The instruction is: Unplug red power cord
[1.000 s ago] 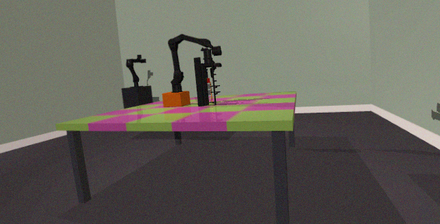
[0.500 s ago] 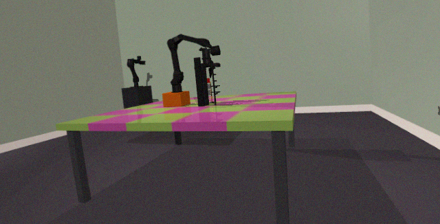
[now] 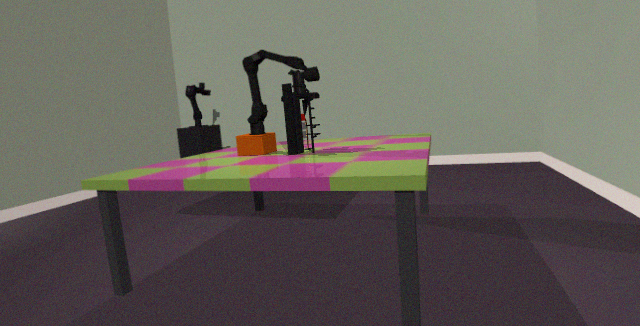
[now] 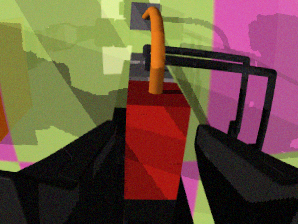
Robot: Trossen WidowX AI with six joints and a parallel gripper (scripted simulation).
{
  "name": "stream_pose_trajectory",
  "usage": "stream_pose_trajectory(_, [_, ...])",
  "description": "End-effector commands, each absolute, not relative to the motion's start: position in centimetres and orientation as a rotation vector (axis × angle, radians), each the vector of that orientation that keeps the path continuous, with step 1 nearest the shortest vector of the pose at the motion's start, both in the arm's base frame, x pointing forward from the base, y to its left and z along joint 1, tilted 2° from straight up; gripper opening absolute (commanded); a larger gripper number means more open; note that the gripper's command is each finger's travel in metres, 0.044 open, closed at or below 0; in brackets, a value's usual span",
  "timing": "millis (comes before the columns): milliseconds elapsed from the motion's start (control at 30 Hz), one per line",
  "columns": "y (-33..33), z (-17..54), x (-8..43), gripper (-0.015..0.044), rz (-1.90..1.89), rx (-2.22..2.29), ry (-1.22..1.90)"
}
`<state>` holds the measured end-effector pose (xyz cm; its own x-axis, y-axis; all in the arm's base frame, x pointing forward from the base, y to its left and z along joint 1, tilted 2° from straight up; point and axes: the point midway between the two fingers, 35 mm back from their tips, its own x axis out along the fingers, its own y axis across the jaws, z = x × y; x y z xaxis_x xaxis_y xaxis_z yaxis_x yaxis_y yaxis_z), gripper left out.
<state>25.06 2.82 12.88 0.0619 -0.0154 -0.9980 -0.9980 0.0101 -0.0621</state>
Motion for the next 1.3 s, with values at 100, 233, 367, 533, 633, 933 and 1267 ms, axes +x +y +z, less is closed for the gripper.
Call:
stream_pose_trajectory(100, [2.8,12.1,25.1,0.016,1.156,-1.241,1.175])
stream_pose_trajectory(233, [2.8,12.4,25.0,0.0055,1.15,-1.24,1.182])
stream_pose_trajectory(367, [2.8,12.4,25.0,0.0028,1.15,-1.24,1.182])
stream_pose_trajectory(533, [2.8,12.4,25.0,0.0,1.15,-1.24,1.182])
stream_pose_trajectory(633, [3.0,12.4,25.1,0.0,1.15,-1.24,1.181])
stream_pose_trajectory(933, [4.4,12.4,25.3,0.0,1.152,-1.239,1.179])
stream_pose_trajectory(1267, [6.0,12.4,25.3,0.0,1.154,-1.238,1.176])
